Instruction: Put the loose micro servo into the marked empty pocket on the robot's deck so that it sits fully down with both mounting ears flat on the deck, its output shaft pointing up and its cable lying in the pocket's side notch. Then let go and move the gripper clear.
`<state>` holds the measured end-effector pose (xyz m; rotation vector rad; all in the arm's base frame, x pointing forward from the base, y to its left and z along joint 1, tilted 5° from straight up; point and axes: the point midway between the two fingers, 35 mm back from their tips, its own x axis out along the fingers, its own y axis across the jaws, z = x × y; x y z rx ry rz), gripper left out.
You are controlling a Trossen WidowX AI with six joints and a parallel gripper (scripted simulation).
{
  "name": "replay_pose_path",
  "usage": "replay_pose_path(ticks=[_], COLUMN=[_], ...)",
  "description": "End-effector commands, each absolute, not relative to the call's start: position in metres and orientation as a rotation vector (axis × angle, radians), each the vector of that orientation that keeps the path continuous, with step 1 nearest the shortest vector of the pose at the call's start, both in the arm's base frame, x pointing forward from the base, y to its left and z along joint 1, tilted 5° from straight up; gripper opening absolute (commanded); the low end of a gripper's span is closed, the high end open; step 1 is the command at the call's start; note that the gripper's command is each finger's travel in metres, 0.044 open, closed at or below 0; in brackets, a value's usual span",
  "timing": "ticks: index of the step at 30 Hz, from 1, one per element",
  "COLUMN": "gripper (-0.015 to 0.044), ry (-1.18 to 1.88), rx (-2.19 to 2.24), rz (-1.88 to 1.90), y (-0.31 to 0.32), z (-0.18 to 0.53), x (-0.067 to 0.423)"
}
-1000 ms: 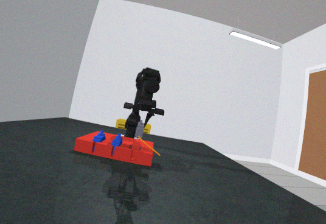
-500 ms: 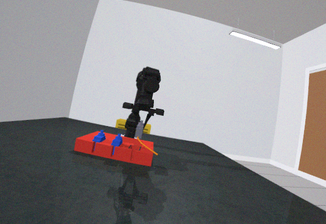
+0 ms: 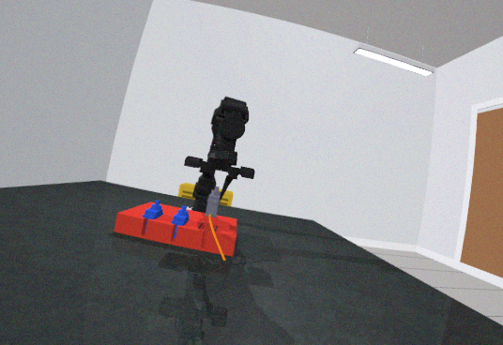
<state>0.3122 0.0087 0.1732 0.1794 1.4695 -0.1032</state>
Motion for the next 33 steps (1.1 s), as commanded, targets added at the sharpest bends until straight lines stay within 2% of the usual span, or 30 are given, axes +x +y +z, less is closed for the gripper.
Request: replay_pose_path(ticks=[1, 7, 33], gripper=[0.0000, 0.0000, 0.0000], ry=[1.461, 1.460, 1.459], rx=[0.178, 0.178, 0.178], rz=[-0.098, -0.099, -0.099], y=[0.006, 0.003, 0.003], z=[0.177, 0.179, 0.160], x=[0.328, 0.346, 0.349])
